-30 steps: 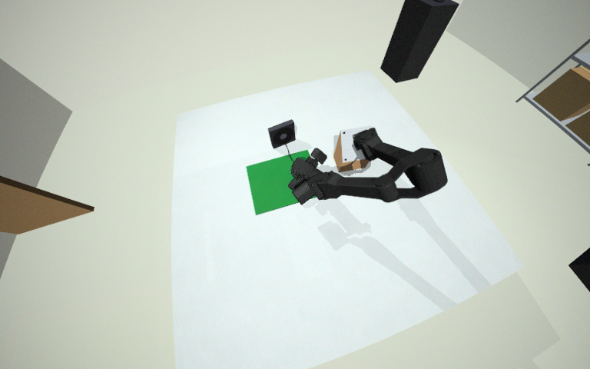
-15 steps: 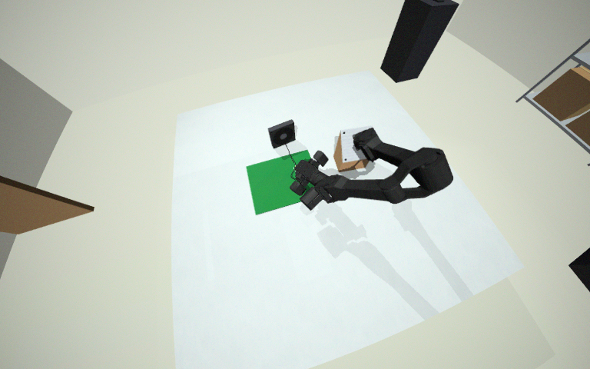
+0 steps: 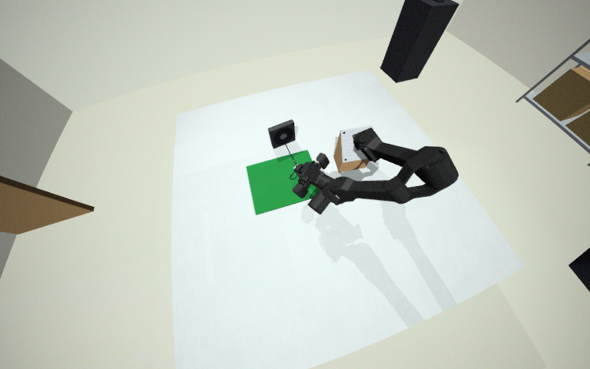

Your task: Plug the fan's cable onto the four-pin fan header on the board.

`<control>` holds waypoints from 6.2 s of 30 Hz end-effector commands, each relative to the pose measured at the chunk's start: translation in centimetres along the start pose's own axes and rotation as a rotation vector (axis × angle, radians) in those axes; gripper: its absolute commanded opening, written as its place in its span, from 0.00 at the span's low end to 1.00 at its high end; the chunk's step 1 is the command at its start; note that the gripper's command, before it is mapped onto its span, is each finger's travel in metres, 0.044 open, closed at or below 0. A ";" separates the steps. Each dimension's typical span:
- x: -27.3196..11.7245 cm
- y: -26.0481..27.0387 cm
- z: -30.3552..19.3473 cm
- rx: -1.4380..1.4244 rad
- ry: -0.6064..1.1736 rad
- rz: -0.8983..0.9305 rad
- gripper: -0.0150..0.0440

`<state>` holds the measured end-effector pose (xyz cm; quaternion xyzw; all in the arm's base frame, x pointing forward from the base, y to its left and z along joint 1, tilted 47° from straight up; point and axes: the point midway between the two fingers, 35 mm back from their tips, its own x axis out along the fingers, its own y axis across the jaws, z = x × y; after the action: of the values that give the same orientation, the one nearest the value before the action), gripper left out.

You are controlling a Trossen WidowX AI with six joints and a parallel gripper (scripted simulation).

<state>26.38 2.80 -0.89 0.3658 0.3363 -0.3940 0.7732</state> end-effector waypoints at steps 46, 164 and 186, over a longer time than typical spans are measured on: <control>-3.3 0.9 1.4 0.189 -0.227 0.219 0.25; -1.0 1.2 -3.3 0.187 -0.224 0.214 0.39; -1.0 1.2 -3.3 0.187 -0.224 0.214 0.60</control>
<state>26.23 6.37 -1.40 0.4237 0.1691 -0.3775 0.8059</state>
